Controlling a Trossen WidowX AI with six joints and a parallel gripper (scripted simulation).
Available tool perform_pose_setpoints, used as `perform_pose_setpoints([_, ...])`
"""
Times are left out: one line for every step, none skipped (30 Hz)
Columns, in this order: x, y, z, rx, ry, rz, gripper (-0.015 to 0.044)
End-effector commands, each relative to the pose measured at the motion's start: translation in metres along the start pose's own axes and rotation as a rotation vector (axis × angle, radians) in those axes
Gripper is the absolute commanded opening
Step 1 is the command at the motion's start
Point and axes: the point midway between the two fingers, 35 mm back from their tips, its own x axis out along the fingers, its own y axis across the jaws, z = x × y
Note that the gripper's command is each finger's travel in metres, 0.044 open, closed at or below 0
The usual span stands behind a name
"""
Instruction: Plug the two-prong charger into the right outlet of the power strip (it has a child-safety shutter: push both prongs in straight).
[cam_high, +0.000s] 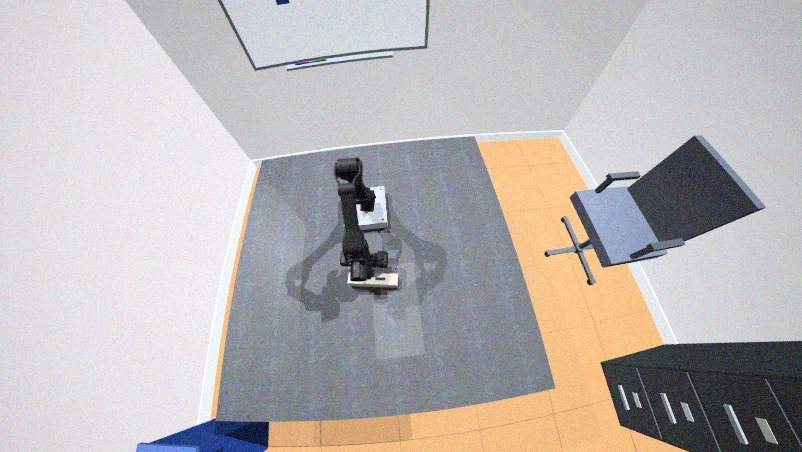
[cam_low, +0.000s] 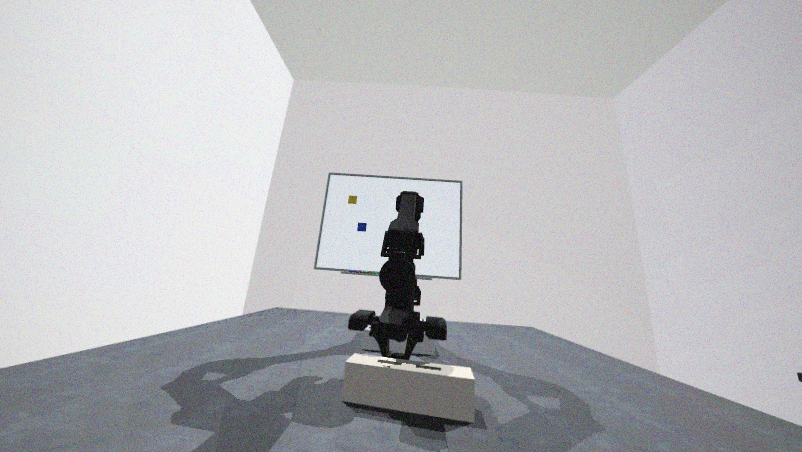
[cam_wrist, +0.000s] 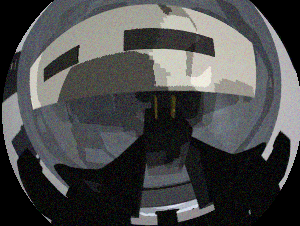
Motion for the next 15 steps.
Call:
perform_pose_setpoints([-0.0011,0.0007,0.0018,0.004,-0.002,0.004,0.0000])
perform_pose_setpoints([-0.0011,0.0008,0.0019,0.004,-0.002,0.004,0.0000])
perform_pose_setpoints([-0.0011,0.0008,0.0021,0.004,-0.002,0.004,0.0000])
perform_pose_setpoints([-0.0012,0.0008,0.0023,0.004,-0.002,0.004,0.0000])
perform_pose_setpoints([-0.0012,0.0008,0.0025,0.004,-0.002,0.004,0.0000])
perform_pose_setpoints([-0.0013,0.0008,0.0027,0.004,-0.002,0.004,0.0000])
perform_pose_setpoints([-0.0013,0.0008,0.0029,0.004,-0.002,0.004,0.0000])
perform_pose_setpoints([-0.0013,0.0008,0.0031,0.004,-0.002,0.004,0.0000])
perform_pose_setpoints([-0.0014,0.0008,0.0033,0.004,-0.002,0.004,0.0000])
perform_pose_setpoints([-0.0014,0.0008,0.0035,0.004,-0.002,0.004,0.0000])
perform_pose_setpoints([-0.0014,0.0008,0.0037,0.004,-0.002,0.004,0.0000])
perform_pose_setpoints([-0.0014,0.0008,0.0039,0.004,-0.002,0.004,0.0000])
perform_pose_setpoints([-0.0015,0.0008,0.0041,0.004,-0.002,0.004,0.0000])
perform_pose_setpoints([-0.0015,0.0008,0.0043,0.004,-0.002,0.004,0.0000])
perform_pose_setpoints([-0.0015,0.0008,0.0045,0.004,-0.002,0.004,0.0000])
